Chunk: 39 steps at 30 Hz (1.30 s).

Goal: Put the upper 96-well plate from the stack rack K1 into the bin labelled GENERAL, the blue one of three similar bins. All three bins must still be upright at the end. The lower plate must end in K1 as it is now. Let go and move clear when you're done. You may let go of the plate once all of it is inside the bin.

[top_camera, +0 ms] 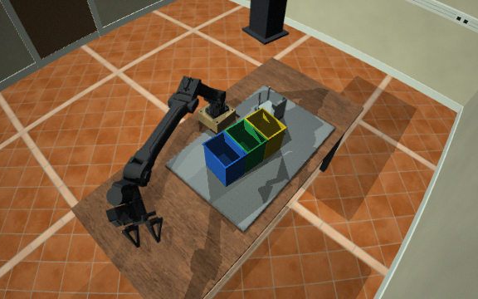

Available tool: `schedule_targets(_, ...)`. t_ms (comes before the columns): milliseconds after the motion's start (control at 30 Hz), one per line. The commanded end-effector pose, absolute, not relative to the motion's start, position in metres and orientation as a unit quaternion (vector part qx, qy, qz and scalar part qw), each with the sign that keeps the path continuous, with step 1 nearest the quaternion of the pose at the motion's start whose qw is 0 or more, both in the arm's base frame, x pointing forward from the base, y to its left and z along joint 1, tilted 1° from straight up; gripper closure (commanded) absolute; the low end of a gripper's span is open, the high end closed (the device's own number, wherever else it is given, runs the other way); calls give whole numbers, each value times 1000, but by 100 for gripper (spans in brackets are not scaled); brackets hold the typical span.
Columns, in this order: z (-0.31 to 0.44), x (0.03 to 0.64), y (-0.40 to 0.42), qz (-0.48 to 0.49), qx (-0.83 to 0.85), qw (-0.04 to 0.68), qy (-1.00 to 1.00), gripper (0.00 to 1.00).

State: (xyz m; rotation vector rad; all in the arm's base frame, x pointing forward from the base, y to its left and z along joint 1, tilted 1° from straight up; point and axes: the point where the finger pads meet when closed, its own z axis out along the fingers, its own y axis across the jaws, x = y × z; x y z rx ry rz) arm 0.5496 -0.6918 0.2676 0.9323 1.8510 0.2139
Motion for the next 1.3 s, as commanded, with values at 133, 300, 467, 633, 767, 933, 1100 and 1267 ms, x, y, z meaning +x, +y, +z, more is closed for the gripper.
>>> schedule_targets(133, 296, 579, -656, 88, 375, 520, 762, 0)
schedule_targets(300, 282, 595, -652, 103, 373, 503, 773, 0)
schedule_targets(467, 244, 604, -625, 130, 390, 462, 786, 0)
schedule_targets(633, 294, 616, -602, 114, 370, 496, 777, 0)
schedule_targets(767, 294, 626, -586, 115, 371, 496, 777, 0)
schedule_targets(933, 280, 641, -580, 137, 358, 465, 798, 0)
schedule_targets(1100, 292, 645, -551, 137, 364, 470, 792, 0)
schedule_targets(1267, 292, 656, -529, 138, 364, 471, 792, 0)
